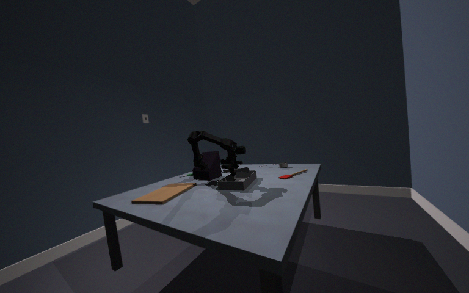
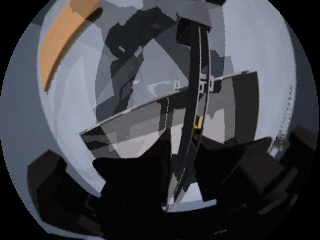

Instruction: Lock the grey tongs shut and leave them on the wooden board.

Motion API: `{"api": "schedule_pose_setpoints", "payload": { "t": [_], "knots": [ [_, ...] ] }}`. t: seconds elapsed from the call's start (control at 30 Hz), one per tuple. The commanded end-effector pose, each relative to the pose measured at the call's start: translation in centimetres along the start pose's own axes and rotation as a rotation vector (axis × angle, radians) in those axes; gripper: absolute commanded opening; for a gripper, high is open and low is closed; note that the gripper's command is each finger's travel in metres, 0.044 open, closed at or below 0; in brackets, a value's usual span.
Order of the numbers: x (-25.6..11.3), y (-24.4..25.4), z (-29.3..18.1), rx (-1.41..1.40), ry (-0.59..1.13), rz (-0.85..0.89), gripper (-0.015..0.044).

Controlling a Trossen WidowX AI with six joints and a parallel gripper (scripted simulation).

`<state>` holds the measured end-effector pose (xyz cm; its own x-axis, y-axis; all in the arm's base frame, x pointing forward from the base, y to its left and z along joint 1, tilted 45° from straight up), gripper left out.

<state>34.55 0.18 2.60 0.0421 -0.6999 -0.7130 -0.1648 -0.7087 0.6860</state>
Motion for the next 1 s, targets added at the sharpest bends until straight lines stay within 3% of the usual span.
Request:
{"api": "schedule_pose_setpoints", "payload": {
  "t": [0.0, 0.17, 0.67, 0.97],
  "knots": [
    [-6.4, -0.5, -0.3, 0.002, 0.026, -0.017, -0.0150],
    [-10.7, -0.1, 0.3, 0.001, 0.026, -0.010, -0.0150],
    [-10.3, 0.3, 0.3, 0.005, 0.021, -0.004, -0.0150],
    [-10.4, 4.9, 0.0, 0.141, 0.016, -0.022, -0.0150]
  ]
}}
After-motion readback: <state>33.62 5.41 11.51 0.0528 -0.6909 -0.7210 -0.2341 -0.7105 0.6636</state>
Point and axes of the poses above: the point midway between the two fingers, 35 mm back from their tips, its own x axis out along the fingers, its own y axis across the jaws, z = x × y, the point moved 2 cm from there along -x, back along the fingers, and after that the axes turned 11 degrees about x, right-handed, at the moved point
